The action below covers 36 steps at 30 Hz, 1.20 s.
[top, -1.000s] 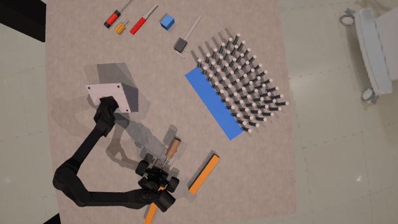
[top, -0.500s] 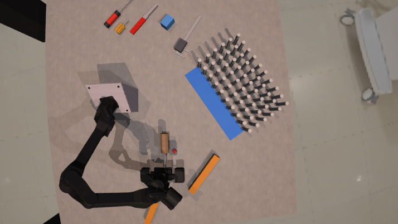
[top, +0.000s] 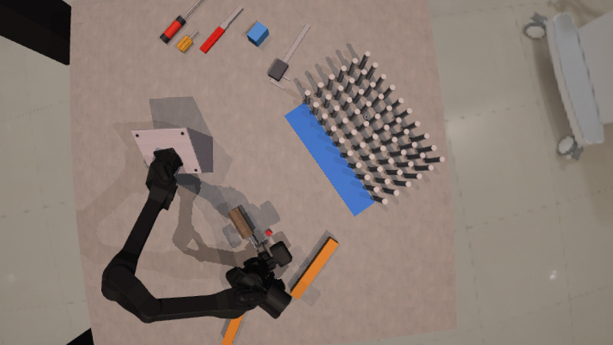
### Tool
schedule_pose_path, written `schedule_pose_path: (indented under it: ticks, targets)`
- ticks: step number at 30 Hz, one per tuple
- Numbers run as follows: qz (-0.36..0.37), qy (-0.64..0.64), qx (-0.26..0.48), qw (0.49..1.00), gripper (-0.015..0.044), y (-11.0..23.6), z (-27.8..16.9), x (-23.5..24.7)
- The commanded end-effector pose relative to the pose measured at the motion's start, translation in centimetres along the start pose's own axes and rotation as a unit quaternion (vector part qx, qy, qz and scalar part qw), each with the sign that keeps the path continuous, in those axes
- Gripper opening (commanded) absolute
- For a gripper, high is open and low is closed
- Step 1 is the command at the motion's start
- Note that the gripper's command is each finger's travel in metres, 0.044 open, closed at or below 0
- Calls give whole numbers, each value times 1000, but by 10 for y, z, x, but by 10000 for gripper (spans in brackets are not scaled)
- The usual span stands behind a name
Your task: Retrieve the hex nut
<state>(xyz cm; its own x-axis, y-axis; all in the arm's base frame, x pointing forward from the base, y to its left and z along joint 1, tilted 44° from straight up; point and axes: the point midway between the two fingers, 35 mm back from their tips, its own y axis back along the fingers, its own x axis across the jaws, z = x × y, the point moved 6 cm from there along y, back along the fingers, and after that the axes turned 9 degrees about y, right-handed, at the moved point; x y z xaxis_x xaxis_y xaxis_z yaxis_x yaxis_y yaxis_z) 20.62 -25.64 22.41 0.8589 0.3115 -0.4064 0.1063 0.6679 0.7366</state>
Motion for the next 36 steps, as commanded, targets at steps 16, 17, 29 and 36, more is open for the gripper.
schedule_pose_path:
  ticks: [16,17,29,36]
  targets:
    - [-2,311,0,950,0,0,8,31]
    - [-2,328,0,945,0,0,8,32]
    - [-4,513,0,858,0,0,11,53]
    - [-6,612,-1,791,0,0,13,65]
